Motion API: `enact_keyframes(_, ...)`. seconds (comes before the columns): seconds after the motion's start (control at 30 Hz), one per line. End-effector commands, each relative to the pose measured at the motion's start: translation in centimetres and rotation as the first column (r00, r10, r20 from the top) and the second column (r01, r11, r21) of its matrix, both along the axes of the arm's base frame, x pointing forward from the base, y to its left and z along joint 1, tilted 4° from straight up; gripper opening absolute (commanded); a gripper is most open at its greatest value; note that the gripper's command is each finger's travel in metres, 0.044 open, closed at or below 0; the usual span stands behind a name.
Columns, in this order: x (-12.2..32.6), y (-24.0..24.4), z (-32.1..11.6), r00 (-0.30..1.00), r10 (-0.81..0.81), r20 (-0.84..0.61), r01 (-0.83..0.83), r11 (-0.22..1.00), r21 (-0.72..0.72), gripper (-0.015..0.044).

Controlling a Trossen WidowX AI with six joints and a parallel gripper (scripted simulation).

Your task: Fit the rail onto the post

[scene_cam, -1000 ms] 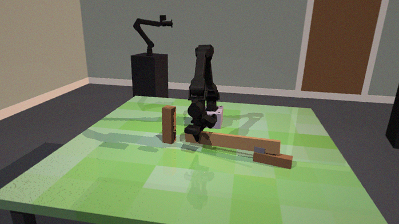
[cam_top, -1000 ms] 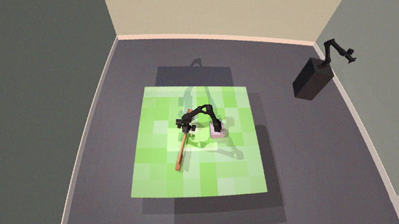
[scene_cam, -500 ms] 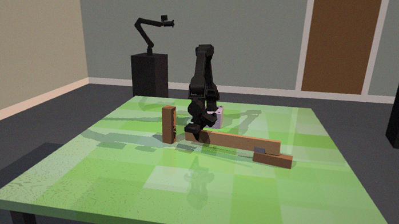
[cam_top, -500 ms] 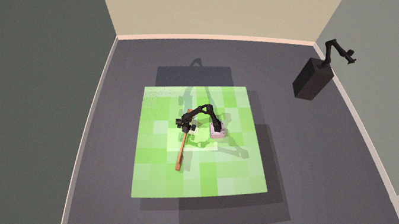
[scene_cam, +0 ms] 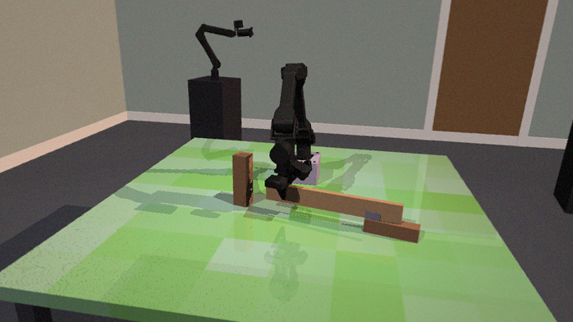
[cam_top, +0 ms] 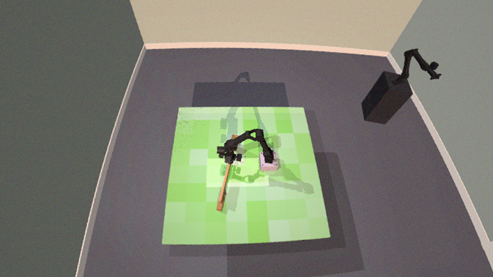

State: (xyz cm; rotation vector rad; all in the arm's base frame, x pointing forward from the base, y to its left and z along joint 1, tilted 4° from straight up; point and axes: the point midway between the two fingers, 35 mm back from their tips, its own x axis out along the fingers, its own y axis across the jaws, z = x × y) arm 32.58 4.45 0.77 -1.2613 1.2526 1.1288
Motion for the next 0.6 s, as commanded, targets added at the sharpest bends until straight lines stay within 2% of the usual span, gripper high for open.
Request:
enact_keyframes(0.0,0.3,0.16,0.63,1.0,-0.001,0.014,0.001,1.0,0.006,0.0)
enact_keyframes(0.57,0.27,0.19,1.05,1.0,-0.001,0.014,0.001,1.0,0.006,0.0)
